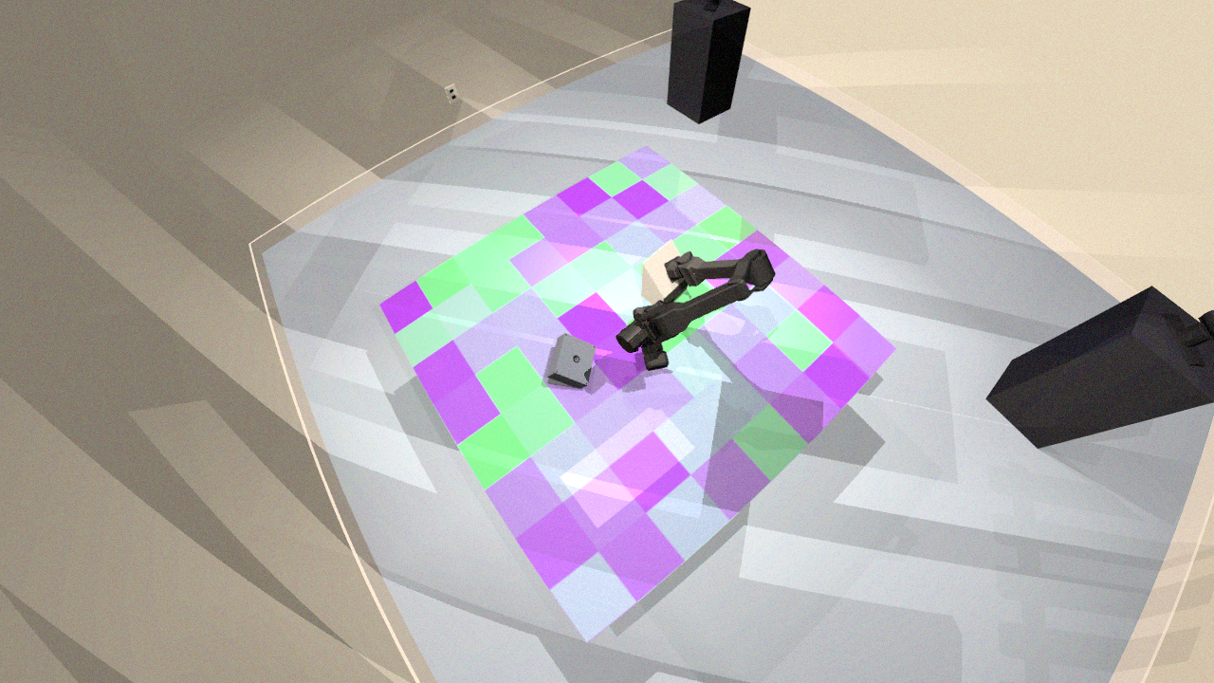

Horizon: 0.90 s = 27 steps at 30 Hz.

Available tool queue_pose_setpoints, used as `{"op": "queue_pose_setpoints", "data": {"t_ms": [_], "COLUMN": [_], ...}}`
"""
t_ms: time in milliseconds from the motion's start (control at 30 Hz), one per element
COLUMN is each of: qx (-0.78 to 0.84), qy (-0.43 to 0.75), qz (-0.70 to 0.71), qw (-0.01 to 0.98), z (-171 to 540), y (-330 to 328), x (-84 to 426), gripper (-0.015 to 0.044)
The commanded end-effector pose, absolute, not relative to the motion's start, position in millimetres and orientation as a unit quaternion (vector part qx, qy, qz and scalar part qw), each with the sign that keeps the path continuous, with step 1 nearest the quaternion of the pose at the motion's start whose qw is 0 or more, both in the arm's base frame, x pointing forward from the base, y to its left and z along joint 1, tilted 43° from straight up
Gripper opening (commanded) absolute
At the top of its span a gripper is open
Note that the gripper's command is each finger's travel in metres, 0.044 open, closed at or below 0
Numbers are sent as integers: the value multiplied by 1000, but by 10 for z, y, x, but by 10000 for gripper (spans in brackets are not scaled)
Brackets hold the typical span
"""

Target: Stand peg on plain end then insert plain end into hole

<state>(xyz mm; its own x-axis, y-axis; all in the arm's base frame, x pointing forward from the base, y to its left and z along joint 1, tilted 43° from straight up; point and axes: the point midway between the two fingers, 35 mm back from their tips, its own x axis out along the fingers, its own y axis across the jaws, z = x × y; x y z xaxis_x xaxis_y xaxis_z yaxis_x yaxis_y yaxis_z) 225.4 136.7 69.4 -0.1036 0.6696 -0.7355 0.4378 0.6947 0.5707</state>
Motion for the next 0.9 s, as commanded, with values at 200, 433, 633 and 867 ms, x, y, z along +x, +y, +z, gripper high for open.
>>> {"op": "queue_pose_setpoints", "data": {"t_ms": [200, 433, 633, 867], "qx": [378, 377, 377, 377], "qy": [735, 733, 726, 715], "qz": [108, 101, 74, 41], "qw": [553, 557, 571, 587], "z": [989, 1009, 982, 958], "y": [1075, 1028, 982, 924], "x": [2308, 2340, 2448, 2584], "gripper": [0, 0, 0, 0]}}
